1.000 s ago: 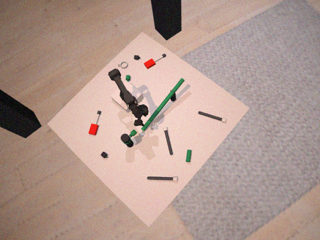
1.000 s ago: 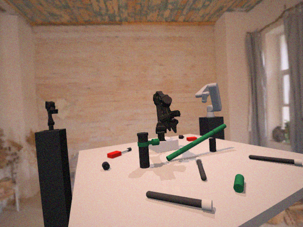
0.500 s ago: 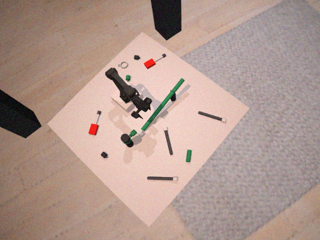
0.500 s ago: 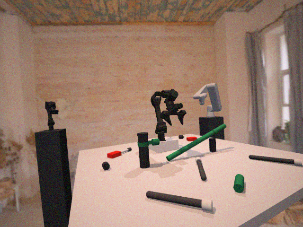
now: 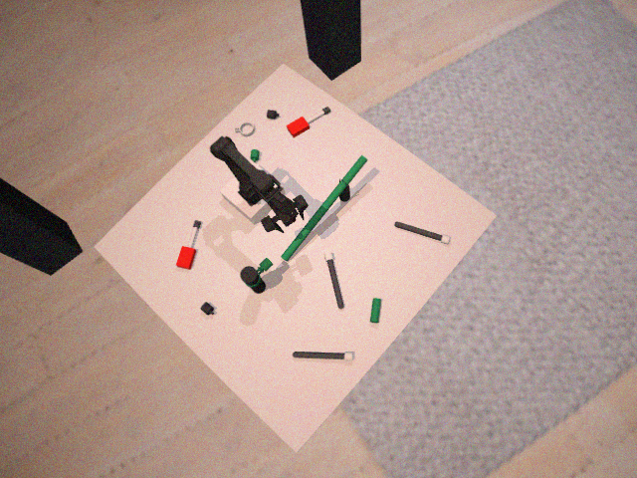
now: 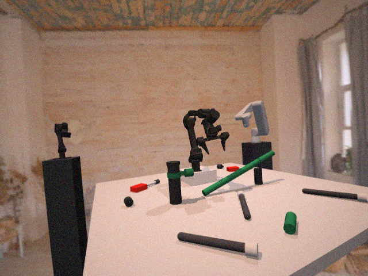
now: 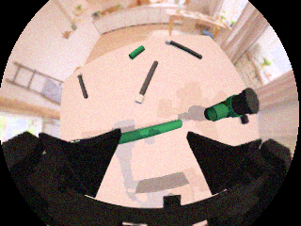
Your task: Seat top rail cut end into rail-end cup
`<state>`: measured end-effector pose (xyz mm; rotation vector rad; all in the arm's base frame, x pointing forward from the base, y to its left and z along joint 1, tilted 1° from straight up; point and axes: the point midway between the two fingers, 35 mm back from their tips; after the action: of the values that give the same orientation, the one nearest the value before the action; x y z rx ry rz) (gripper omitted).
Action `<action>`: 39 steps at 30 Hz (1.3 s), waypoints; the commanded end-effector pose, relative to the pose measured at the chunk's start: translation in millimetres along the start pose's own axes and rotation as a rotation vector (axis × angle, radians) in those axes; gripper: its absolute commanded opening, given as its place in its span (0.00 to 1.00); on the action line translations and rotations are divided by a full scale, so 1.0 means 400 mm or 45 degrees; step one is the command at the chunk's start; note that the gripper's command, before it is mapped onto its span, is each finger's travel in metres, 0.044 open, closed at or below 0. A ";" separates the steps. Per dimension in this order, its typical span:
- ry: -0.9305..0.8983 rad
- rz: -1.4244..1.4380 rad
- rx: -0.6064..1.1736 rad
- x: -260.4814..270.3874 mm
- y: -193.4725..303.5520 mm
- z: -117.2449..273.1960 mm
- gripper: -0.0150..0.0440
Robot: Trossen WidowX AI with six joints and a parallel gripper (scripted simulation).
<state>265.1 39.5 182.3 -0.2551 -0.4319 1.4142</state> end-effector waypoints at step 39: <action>0.467 -1.567 0.364 0.027 0.121 -0.273 1.00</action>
<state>269.9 66.6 72.1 0.0188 -0.0226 0.1971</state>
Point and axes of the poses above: the point midway between the two fingers, 35 mm back from their tips, its own z axis back along the fingers, its own x axis across the jaws, y = z × x, and after that the axes turned 1 degree about z, right-handed
